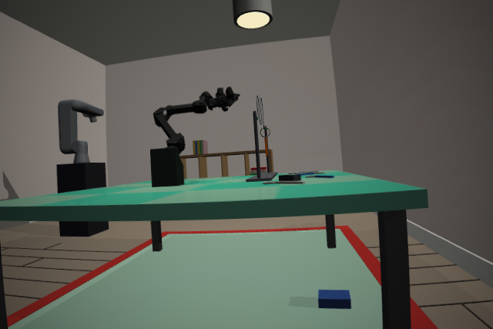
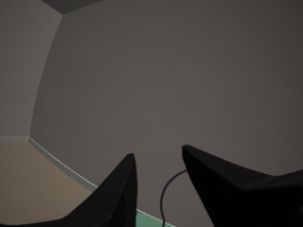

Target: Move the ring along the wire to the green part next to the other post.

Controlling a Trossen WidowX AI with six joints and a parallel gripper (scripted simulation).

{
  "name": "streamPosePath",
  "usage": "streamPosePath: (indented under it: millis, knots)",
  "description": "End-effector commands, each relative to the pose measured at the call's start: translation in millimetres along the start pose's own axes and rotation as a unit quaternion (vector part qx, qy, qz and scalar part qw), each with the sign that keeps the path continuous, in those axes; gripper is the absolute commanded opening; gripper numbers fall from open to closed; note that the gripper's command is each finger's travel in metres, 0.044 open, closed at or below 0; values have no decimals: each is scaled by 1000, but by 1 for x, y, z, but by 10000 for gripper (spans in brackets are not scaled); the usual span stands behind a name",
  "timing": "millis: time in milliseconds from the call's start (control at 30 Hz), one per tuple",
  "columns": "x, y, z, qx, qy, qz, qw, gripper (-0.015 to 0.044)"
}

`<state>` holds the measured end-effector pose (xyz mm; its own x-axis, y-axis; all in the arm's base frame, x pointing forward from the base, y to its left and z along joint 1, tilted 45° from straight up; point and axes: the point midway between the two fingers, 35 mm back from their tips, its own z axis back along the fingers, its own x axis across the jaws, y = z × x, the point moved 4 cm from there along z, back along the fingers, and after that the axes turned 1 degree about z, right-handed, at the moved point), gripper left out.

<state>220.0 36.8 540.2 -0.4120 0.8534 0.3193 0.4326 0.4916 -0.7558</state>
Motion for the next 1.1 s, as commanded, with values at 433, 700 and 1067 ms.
streamPosePath:
  millis: [433, 700, 1067]
  knots:
    - [41, 134, -75, 85, 139, -148, 975, 160]
    - [103, 210, -75, 128, 195, -174, 957, 160]
    - [213, 303, -17, 170, 253, -166, 938, 160]
